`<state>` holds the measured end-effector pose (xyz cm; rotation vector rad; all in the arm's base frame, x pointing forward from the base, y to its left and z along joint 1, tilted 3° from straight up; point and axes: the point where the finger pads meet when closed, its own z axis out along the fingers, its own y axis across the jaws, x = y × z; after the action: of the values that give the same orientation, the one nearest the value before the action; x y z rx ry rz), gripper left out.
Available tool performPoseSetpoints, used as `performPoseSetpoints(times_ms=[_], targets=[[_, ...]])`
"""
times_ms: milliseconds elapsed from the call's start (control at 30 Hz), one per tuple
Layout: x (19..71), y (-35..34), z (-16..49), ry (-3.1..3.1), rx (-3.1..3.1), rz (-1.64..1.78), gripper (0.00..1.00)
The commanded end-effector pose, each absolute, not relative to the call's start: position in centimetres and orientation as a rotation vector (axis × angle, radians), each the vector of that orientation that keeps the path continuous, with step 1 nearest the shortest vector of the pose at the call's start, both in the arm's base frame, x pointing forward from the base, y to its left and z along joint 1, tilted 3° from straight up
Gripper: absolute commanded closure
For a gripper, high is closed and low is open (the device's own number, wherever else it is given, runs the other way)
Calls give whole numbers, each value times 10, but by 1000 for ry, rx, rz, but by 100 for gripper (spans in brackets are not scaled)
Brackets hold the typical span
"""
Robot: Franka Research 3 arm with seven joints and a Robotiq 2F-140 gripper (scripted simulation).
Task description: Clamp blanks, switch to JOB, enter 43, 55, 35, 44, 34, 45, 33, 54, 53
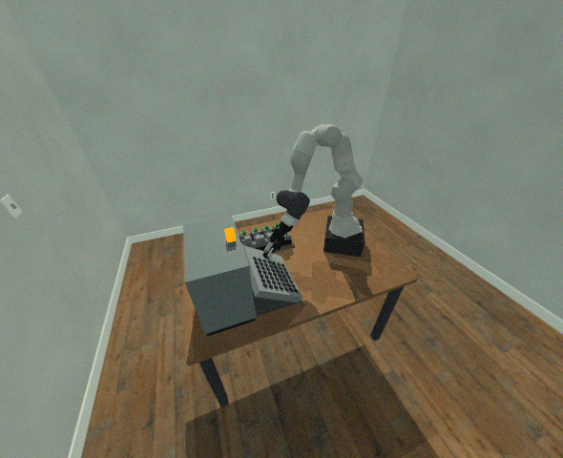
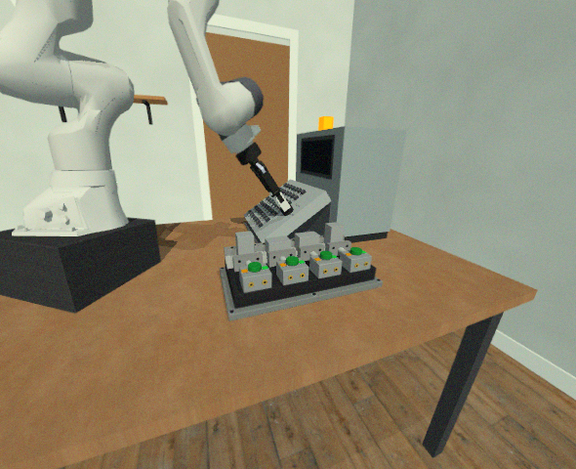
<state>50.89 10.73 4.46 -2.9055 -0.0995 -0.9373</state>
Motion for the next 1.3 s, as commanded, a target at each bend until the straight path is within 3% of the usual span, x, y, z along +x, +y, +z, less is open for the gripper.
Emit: performPoseSetpoints(times_ms=[0, 1267], targets=[[512, 106, 43, -117, -2912, -947, 67], [519, 107, 34, -117, -2912, -947, 67]])
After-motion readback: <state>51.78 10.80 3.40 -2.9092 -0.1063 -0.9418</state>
